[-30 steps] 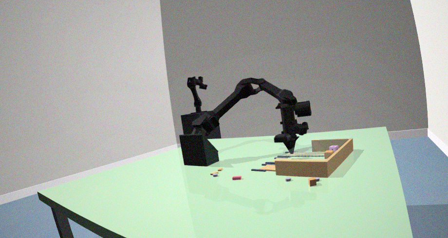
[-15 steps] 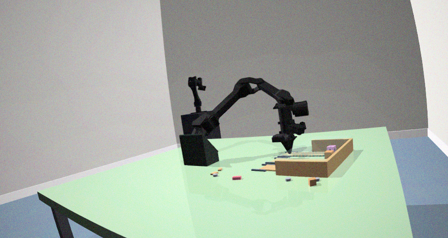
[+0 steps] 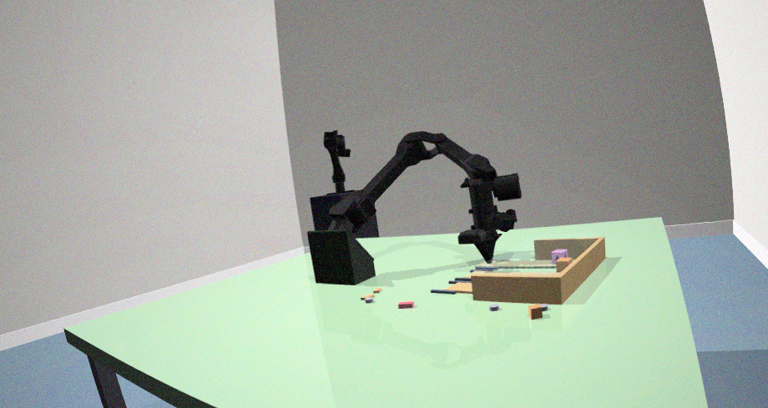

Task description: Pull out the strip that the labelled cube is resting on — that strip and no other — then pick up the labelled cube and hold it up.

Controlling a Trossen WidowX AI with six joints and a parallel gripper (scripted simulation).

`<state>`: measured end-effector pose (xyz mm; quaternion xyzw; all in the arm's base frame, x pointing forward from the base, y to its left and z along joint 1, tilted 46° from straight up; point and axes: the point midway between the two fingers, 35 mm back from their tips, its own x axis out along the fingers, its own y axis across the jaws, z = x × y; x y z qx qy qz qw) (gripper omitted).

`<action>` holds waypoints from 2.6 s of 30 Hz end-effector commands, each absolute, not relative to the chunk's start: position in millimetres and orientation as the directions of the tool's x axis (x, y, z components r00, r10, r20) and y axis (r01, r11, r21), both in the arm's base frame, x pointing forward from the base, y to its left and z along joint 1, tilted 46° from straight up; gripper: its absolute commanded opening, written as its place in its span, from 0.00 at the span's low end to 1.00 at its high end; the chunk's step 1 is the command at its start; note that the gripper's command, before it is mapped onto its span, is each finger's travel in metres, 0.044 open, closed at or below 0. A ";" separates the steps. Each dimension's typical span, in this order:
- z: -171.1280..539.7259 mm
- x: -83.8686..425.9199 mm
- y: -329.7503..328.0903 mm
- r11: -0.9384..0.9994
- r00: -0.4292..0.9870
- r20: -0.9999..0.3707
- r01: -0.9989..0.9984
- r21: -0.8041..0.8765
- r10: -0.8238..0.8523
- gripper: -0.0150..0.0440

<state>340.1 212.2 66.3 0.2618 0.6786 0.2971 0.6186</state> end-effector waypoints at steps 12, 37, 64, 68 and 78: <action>64.1 313.3 213.4 0.691 -0.112 -0.687 -0.006 0.723 0.718 0.25; 67.0 274.4 211.1 0.691 -0.113 -0.687 -0.005 0.723 0.718 0.25; 70.7 233.2 208.3 0.691 -0.115 -0.686 -0.003 0.723 0.718 0.25; 71.2 227.3 207.9 0.691 -0.115 -0.686 -0.003 0.723 0.718 0.25; 72.6 212.5 206.9 0.691 -0.115 -0.686 -0.003 0.723 0.718 0.25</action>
